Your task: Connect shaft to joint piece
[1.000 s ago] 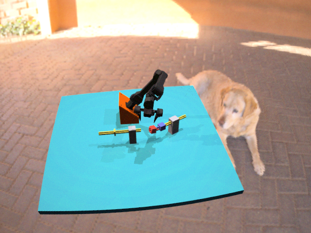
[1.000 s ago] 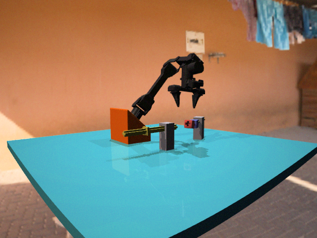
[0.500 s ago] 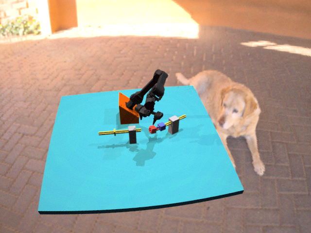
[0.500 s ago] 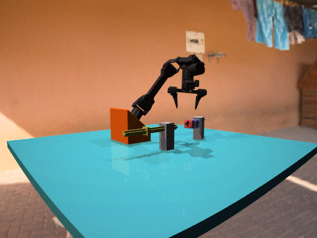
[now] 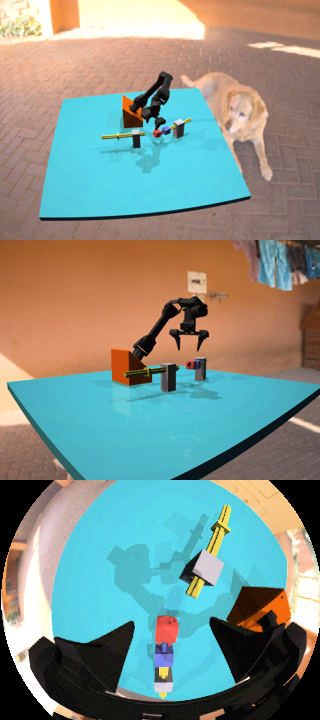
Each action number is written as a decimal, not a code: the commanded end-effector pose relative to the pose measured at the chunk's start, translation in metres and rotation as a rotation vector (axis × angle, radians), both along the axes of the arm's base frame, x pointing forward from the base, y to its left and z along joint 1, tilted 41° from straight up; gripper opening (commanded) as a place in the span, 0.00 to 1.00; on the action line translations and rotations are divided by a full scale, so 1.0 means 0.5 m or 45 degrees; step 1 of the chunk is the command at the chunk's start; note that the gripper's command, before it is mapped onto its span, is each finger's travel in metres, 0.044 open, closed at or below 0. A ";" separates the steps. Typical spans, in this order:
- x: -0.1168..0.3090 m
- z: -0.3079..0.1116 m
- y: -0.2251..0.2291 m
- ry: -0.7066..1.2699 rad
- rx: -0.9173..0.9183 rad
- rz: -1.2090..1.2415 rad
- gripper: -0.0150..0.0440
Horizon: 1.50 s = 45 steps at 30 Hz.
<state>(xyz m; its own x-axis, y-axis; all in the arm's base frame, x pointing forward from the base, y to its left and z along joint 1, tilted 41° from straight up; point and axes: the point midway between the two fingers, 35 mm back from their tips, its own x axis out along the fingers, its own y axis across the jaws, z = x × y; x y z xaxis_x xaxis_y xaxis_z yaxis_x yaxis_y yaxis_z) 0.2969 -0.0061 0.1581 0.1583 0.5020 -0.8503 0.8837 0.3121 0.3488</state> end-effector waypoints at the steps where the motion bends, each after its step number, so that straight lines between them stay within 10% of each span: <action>1: 0.000 -0.003 0.002 0.066 0.009 -0.111 1.00; 45: 0.001 -0.110 0.164 0.089 0.021 -0.156 1.00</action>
<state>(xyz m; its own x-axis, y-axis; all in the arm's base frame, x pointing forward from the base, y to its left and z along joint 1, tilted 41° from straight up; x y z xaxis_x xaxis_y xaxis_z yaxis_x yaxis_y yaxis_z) 0.2973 0.0735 0.1079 0.1640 0.4998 -0.8505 0.9352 0.1956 0.2953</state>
